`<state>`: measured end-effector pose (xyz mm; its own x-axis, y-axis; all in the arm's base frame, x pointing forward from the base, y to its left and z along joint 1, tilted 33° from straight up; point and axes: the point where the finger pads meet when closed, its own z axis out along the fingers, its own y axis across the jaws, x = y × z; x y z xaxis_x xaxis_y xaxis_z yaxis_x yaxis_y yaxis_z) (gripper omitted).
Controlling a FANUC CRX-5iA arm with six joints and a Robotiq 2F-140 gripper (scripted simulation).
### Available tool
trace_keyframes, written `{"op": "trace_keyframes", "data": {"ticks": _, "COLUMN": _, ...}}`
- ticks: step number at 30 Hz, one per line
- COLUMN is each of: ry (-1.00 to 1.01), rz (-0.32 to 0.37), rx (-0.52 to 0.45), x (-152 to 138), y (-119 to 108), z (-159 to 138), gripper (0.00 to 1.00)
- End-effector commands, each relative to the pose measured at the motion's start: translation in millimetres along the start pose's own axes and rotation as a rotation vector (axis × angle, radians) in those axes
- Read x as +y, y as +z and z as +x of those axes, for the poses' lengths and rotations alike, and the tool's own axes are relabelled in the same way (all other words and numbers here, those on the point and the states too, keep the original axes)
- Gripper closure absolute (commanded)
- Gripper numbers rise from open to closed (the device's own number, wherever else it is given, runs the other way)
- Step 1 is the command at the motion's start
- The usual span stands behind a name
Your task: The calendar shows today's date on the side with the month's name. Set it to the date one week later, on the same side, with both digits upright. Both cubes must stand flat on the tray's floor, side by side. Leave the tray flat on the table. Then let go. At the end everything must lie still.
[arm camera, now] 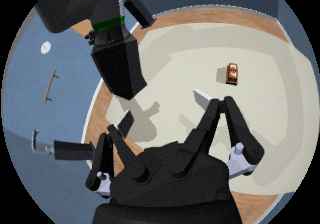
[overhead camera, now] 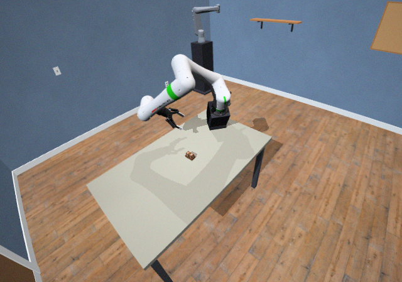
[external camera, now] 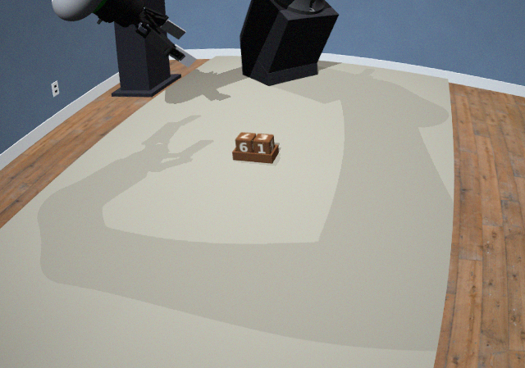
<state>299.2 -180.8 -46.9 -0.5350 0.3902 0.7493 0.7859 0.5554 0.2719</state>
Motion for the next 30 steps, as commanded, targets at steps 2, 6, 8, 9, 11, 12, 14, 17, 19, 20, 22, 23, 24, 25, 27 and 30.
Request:
{"op": "trace_keyframes", "data": {"ticks": 2, "ry": 0.111, "rz": 0.012, "rx": -0.172, "x": 48, "y": 3, "z": 3, "gripper": 0.00}}
{"op": "trace_keyframes", "data": {"ticks": 6, "ry": 0.179, "rz": -0.016, "rx": -0.278, "x": 80, "y": 5, "z": 8, "gripper": 0.00}}
{"op": "trace_keyframes", "data": {"ticks": 8, "ry": 0.179, "rz": -0.016, "rx": -0.278, "x": 80, "y": 5, "z": 8, "gripper": 0.00}}
{"op": "trace_keyframes", "data": {"ticks": 9, "ry": 0.218, "rz": -0.042, "rx": -0.338, "x": 99, "y": 7, "z": 12, "gripper": 0.00}}
{"op": "trace_keyframes", "data": {"ticks": 11, "ry": 0.251, "rz": -0.072, "rx": -0.389, "x": 116, "y": 9, "z": 17, "gripper": 0.00}}
{"op": "trace_keyframes", "data": {"ticks": 12, "ry": 0.254, "rz": -0.074, "rx": -0.392, "x": 117, "y": 9, "z": 17, "gripper": 0.00}}
{"op": "trace_keyframes", "data": {"ticks": 14, "ry": 0.287, "rz": -0.111, "rx": -0.441, "x": 133, "y": 10, "z": 23, "gripper": 0.00}}
{"op": "trace_keyframes", "data": {"ticks": 17, "ry": 0.339, "rz": -0.184, "rx": -0.513, "x": 160, "y": 13, "z": 34, "gripper": 0.00}}
{"op": "trace_keyframes", "data": {"ticks": 19, "ry": 0.366, "rz": -0.231, "rx": -0.547, "x": 174, "y": 14, "z": 40, "gripper": 0.00}}
{"op": "trace_keyframes", "data": {"ticks": 20, "ry": 0.368, "rz": -0.233, "rx": -0.549, "x": 175, "y": 14, "z": 41, "gripper": 0.00}}
{"op": "trace_keyframes", "data": {"ticks": 22, "ry": 0.389, "rz": -0.274, "rx": -0.573, "x": 186, "y": 15, "z": 47, "gripper": 0.00}}
{"op": "trace_keyframes", "data": {"ticks": 23, "ry": 0.408, "rz": -0.312, "rx": -0.592, "x": 195, "y": 16, "z": 52, "gripper": 0.00}}
{"op": "trace_keyframes", "data": {"ticks": 24, "ry": 0.408, "rz": -0.312, "rx": -0.592, "x": 195, "y": 16, "z": 52, "gripper": 0.00}}
{"op": "trace_keyframes", "data": {"ticks": 25, "ry": 0.408, "rz": -0.312, "rx": -0.592, "x": 195, "y": 16, "z": 52, "gripper": 0.00}}
{"op": "trace_keyframes", "data": {"ticks": 27, "ry": 0.438, "rz": -0.380, "rx": -0.618, "x": 210, "y": 18, "z": 62, "gripper": 0.00}}
{"op": "trace_keyframes", "data": {"ticks": 30, "ry": 0.466, "rz": -0.450, "rx": -0.636, "x": 223, "y": 19, "z": 72, "gripper": 0.00}}
